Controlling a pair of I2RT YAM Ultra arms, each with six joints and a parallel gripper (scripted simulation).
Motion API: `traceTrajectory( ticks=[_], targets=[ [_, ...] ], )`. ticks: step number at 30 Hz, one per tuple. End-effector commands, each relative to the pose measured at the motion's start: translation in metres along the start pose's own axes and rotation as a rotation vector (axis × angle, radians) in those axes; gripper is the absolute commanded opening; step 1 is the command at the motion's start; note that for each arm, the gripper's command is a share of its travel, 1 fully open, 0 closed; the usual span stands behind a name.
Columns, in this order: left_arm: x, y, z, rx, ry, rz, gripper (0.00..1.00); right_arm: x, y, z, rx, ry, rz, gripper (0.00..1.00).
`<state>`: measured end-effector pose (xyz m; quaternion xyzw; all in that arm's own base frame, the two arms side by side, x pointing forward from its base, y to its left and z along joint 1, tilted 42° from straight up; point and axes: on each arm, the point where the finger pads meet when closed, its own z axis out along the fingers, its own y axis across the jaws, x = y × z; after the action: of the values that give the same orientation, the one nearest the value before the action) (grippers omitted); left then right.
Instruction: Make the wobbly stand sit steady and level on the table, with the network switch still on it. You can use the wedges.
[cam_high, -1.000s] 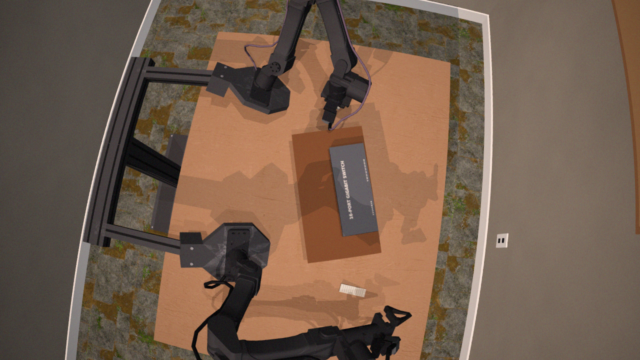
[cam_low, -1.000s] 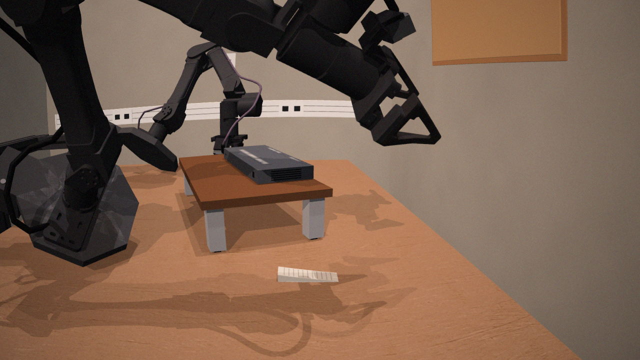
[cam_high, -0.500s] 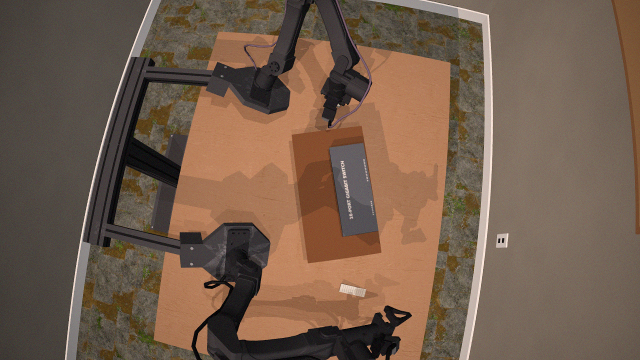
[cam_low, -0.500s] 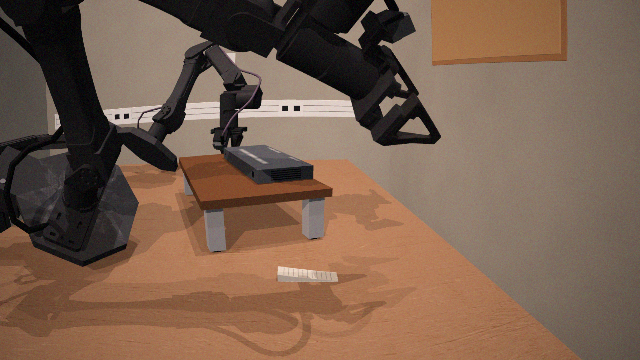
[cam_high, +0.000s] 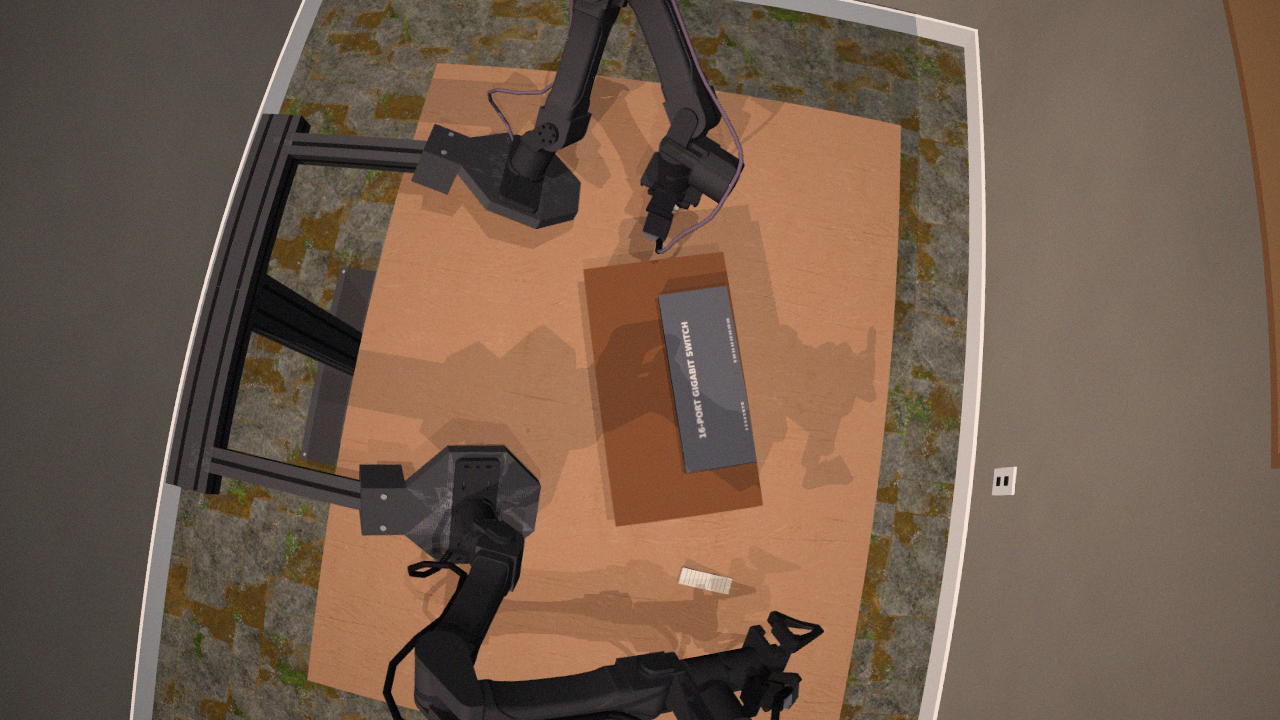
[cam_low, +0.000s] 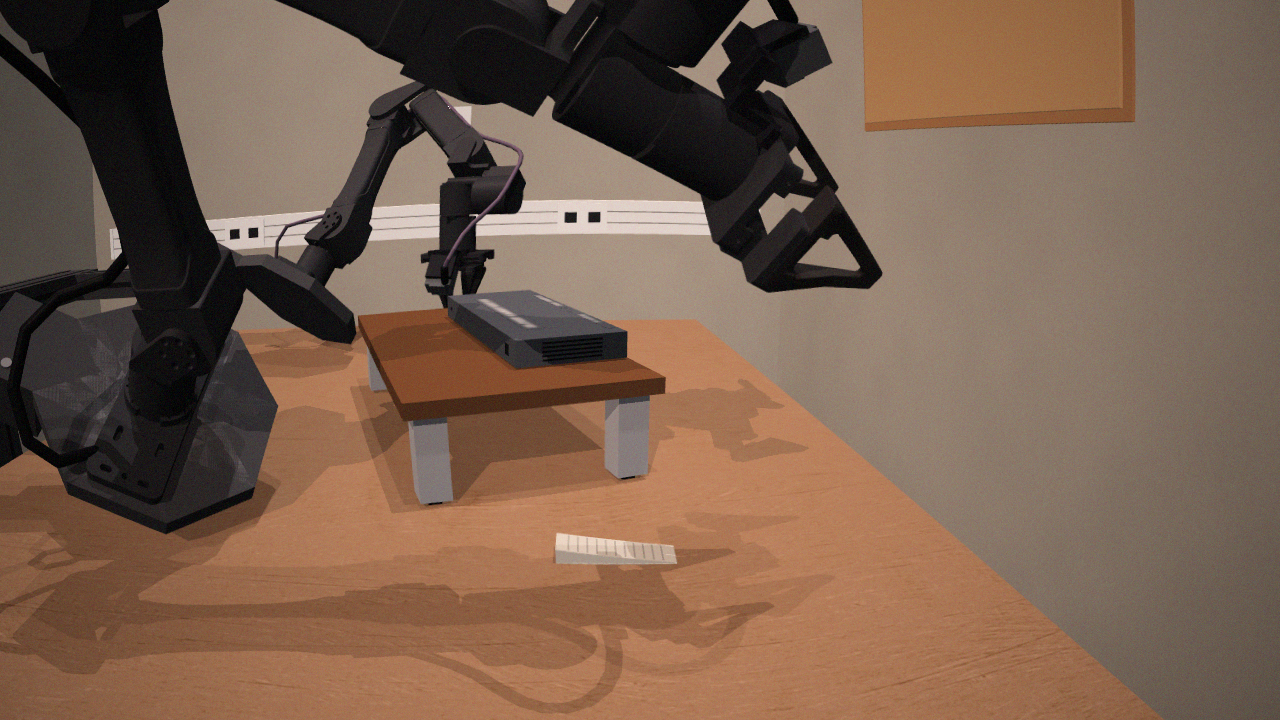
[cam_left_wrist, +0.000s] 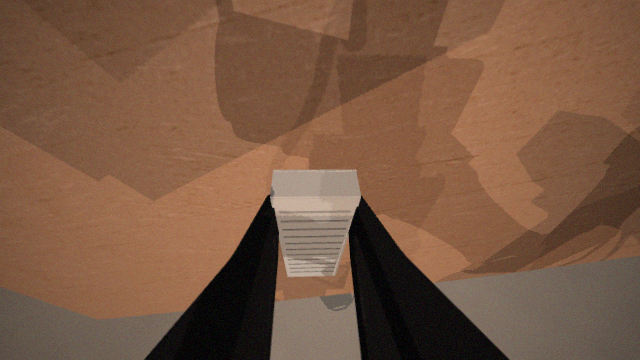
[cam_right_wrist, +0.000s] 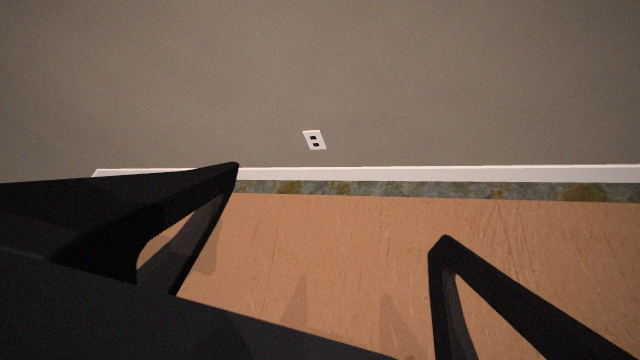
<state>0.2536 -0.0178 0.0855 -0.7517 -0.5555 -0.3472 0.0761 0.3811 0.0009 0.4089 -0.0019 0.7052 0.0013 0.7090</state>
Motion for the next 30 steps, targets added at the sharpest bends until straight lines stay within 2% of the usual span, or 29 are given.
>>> traceTrajectory(
  ticks=[1,9,11,12,19,21,30],
  targets=[
    [-0.002,0.007,-0.008,-0.016,-0.003,0.005,0.0,-0.035,0.013,-0.013,-0.043,-0.094,0.002,1.0],
    [-0.005,-0.005,0.0,0.017,0.005,0.035,0.0,-0.035,0.013,-0.013,-0.043,-0.094,0.002,1.0],
    [-0.003,-0.002,-0.005,-0.005,-0.007,0.013,0.0,-0.035,0.013,-0.013,-0.043,-0.094,0.002,1.0],
    [-0.012,0.012,-0.008,-0.018,-0.03,0.013,0.0,-0.035,0.013,-0.013,-0.043,-0.094,0.002,1.0],
    [-0.053,0.007,-0.026,0.021,-0.1,0.15,0.0,-0.035,0.013,-0.013,-0.043,-0.094,0.002,1.0],
    [-0.053,0.007,-0.026,0.021,-0.1,0.15,0.0,-0.035,0.013,-0.013,-0.043,-0.094,0.002,1.0],
    [-0.102,0.006,-0.053,0.018,-0.139,0.316,0.0,-0.035,0.013,-0.013,-0.043,-0.094,0.002,1.0]
  ],
)
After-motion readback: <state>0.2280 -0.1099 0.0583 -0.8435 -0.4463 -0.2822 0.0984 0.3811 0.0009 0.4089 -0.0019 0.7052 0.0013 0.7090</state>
